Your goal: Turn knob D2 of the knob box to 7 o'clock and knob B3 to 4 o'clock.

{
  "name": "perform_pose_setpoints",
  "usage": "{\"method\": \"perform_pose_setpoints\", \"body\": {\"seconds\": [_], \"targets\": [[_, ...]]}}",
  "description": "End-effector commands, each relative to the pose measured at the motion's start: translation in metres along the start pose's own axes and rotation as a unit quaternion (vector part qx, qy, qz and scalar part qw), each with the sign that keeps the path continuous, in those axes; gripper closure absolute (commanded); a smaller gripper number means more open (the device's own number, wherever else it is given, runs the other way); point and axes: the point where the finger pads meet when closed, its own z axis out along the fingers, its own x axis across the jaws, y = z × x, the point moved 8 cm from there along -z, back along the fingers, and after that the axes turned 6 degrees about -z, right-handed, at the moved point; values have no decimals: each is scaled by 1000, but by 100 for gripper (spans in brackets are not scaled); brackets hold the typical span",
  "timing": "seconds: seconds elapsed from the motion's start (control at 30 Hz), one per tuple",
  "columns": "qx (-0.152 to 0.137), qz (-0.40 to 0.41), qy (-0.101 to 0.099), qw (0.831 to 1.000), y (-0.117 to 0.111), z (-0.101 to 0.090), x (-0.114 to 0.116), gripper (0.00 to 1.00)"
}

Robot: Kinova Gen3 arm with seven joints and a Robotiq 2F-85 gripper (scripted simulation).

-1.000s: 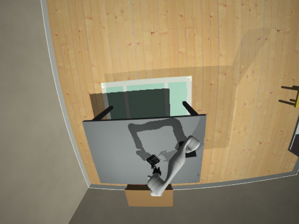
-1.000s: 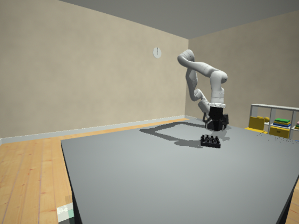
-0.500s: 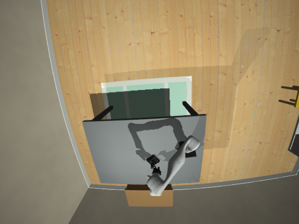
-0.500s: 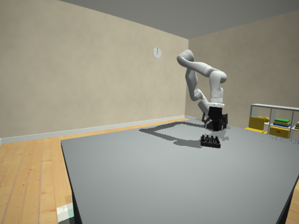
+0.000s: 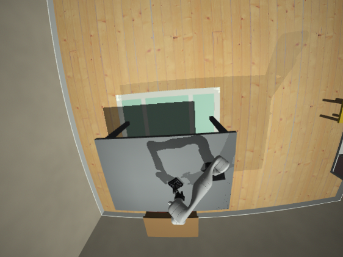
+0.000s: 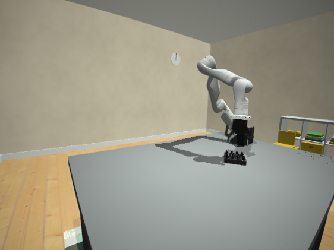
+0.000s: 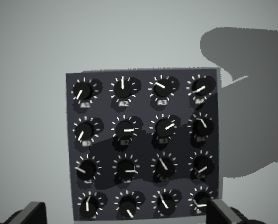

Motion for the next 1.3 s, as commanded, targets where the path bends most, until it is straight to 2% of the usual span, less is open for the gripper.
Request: {"method": "perform_pose_setpoints", "body": {"seconds": [0.0,1.27], "targets": [[1,0,0,1000,0,-1,1,0],[0,-14,0,1000,0,-1,5,0]]}}
